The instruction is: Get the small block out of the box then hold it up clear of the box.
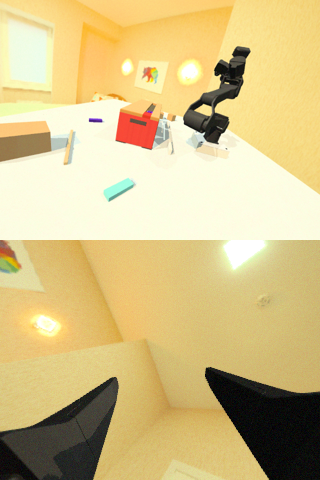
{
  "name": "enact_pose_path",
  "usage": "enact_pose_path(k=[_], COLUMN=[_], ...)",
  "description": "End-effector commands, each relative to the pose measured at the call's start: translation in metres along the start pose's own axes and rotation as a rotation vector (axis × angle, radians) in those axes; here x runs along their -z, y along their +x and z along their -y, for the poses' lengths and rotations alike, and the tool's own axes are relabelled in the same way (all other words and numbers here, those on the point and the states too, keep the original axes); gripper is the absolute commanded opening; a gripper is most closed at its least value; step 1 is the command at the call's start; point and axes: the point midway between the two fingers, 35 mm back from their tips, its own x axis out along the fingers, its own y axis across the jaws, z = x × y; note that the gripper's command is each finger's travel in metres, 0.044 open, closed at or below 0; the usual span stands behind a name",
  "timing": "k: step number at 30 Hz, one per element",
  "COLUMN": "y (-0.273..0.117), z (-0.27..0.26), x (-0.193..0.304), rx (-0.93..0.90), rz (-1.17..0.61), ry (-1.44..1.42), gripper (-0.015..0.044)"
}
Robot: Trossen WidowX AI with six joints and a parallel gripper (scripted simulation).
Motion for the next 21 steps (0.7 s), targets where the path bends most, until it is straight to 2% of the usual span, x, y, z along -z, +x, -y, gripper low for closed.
enact_pose_path(k=[1, 5, 10, 16, 21], y=[0.001, 0.011, 0.036, 0.055, 0.048], z=[-0.001, -0.015, -0.057, -0.123, -0.162], x=[0.000, 0.004, -0.001, -0.047, -0.106], rx=[-0.003, -0.077, -0.298, -0.713, -1.115], rz=[0.000, 0.004, 0.012, -0.024, -0.138], ry=[0.008, 0.172, 0.594, 1.133, 1.472], gripper=[0.0400, 0.0400, 0.0400, 0.0400, 0.0400])
